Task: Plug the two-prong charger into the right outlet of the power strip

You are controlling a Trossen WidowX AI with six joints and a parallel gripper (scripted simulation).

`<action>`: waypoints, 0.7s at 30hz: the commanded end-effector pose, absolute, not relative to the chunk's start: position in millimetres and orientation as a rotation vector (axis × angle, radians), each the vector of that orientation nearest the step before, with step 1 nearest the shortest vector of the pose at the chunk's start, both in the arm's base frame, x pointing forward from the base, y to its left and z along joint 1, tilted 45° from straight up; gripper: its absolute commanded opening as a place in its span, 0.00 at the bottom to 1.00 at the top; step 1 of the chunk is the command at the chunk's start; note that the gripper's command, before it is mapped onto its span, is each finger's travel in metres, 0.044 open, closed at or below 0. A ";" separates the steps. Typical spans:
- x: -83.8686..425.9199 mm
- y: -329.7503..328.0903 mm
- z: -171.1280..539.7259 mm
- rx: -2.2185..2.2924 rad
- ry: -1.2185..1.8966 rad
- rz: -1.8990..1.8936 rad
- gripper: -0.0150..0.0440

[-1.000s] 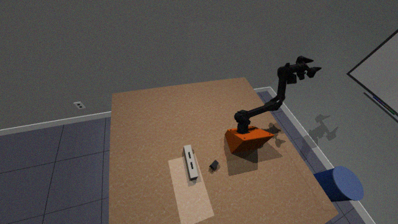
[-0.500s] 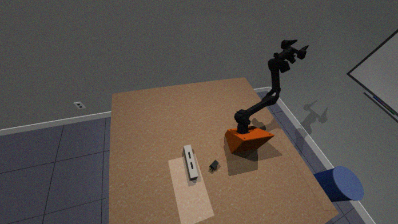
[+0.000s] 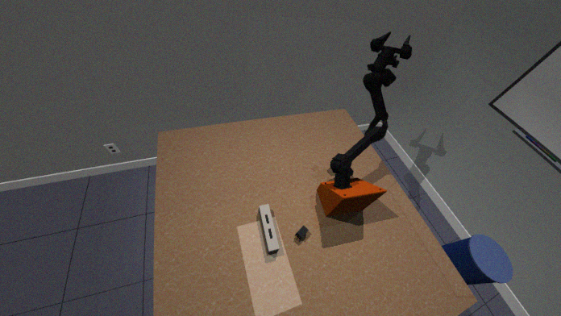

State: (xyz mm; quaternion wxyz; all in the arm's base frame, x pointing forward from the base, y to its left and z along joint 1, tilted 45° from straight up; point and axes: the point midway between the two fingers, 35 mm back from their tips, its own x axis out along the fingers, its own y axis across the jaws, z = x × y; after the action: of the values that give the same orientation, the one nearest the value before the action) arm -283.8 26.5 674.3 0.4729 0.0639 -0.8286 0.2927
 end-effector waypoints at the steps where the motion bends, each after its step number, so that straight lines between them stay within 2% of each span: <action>1: -230.0 19.0 698.2 0.231 -1.911 0.670 1.00; 21: 3.6 7.1 734.9 0.490 -1.409 0.526 1.00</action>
State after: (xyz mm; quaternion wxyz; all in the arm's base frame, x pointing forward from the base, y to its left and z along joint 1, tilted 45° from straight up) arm -42.4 6.5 735.9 0.6699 0.2029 -0.6685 0.2512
